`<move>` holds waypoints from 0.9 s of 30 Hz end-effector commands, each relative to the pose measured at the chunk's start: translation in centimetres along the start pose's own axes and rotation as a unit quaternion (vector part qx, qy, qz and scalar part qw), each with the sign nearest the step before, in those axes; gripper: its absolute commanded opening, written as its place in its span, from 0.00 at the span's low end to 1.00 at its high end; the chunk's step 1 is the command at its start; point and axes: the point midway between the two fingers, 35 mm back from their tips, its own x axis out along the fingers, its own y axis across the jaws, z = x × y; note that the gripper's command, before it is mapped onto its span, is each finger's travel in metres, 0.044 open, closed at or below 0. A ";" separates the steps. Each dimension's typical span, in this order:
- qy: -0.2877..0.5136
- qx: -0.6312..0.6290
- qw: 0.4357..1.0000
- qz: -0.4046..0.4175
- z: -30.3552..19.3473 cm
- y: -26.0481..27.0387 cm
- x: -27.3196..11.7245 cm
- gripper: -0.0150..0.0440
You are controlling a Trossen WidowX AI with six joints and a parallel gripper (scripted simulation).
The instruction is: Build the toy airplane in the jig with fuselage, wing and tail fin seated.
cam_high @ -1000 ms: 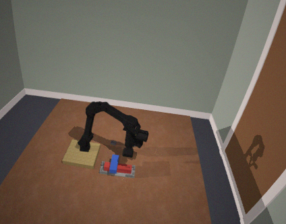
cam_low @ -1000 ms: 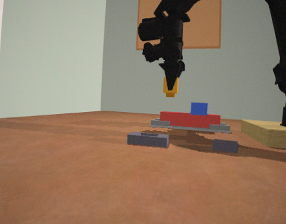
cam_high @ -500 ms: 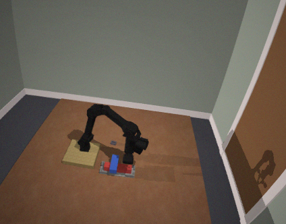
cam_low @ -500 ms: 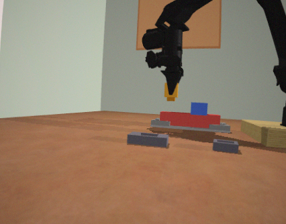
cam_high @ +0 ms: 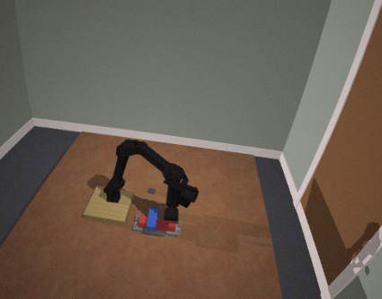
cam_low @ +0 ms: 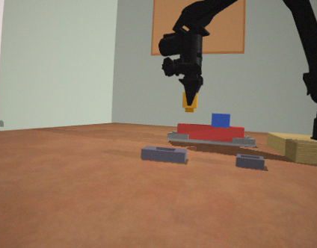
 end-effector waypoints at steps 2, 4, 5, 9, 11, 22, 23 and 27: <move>-0.002 -0.002 1.000 -0.002 0.1 -0.1 -0.1 0.36; -0.002 -0.002 1.000 -0.002 0.1 -0.1 -0.1 0.36; -0.002 -0.002 1.000 -0.002 0.1 -0.1 -0.1 0.36; -0.002 -0.002 1.000 -0.002 0.1 -0.1 -0.1 0.36; -0.002 -0.002 1.000 -0.002 0.1 -0.1 -0.1 0.36; -0.002 -0.002 1.000 -0.002 0.2 -0.2 0.6 0.36; -0.002 -0.002 1.000 -0.002 0.2 -0.2 0.8 0.36; -0.002 -0.002 1.000 -0.002 0.2 -0.2 1.4 0.36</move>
